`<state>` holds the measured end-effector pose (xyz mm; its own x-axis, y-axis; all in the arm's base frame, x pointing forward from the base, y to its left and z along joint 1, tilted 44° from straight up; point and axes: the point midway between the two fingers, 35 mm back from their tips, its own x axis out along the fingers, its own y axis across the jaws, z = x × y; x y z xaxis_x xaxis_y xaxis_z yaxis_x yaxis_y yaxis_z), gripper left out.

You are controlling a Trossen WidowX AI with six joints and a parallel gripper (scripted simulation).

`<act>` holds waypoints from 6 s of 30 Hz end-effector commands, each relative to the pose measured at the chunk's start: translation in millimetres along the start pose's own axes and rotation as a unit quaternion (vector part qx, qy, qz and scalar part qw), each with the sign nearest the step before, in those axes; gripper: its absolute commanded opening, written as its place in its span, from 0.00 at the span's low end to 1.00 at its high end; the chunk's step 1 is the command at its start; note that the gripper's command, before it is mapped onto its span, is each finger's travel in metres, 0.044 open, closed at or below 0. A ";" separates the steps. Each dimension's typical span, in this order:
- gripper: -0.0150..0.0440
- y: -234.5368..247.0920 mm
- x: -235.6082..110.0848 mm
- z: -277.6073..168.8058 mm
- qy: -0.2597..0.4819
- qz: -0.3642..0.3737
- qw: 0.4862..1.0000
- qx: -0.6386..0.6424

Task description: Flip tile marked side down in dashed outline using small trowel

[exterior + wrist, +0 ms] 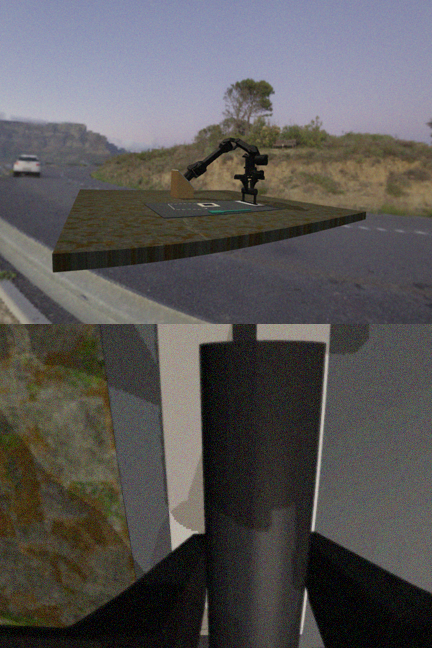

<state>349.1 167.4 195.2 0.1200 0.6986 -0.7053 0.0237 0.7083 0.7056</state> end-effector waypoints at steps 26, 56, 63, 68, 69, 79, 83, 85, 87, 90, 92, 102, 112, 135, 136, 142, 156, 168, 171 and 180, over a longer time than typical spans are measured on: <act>0.47 -2.8 1.7 -0.8 0.003 -0.003 0.931 -0.366; 0.71 -2.8 1.7 -0.8 0.003 -0.002 0.827 -0.562; 0.71 -2.8 1.7 -0.8 0.003 -0.002 0.827 -0.562; 0.71 -2.8 1.7 -0.8 0.003 -0.002 0.827 -0.562; 0.71 -2.8 1.7 -0.8 0.003 -0.002 0.827 -0.562; 0.71 -2.0 -42.4 -3.9 0.003 -0.002 0.823 -0.568; 0.71 -2.0 -42.4 -3.9 0.003 -0.002 0.823 -0.568; 0.76 -4.5 -41.7 -2.7 0.002 -0.005 0.826 -0.564; 0.76 -4.5 -52.3 -2.9 0.002 -0.005 0.826 -0.564; 0.76 -4.4 -54.0 -3.0 0.002 -0.005 0.826 -0.564; 0.76 -4.9 -51.4 -4.4 0.005 -0.015 0.825 -0.566; 0.76 -9.2 -23.0 -19.0 -0.004 -0.160 0.803 -0.573; 0.76 -6.9 -9.8 -30.8 -0.085 -0.279 0.781 -0.553; 0.76 -2.1 -5.8 -44.0 -0.229 -0.352 0.760 -0.497; 0.76 -2.5 -4.7 -42.9 -0.229 -0.352 0.760 -0.497; 0.76 -5.0 1.8 -36.0 -0.229 -0.352 0.760 -0.497; 0.76 -12.2 16.7 -20.2 -0.229 -0.352 0.760 -0.497; 0.76 -19.3 28.4 -7.9 -0.229 -0.352 0.760 -0.497; 0.67 -19.4 28.6 -7.7 -0.229 -0.352 0.759 -0.497; 0.47 -19.4 28.6 -7.7 -0.229 -0.352 0.759 -0.497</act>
<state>344.3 174.9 162.4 0.7632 0.1655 -0.6246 -0.4904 0.7778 -0.3931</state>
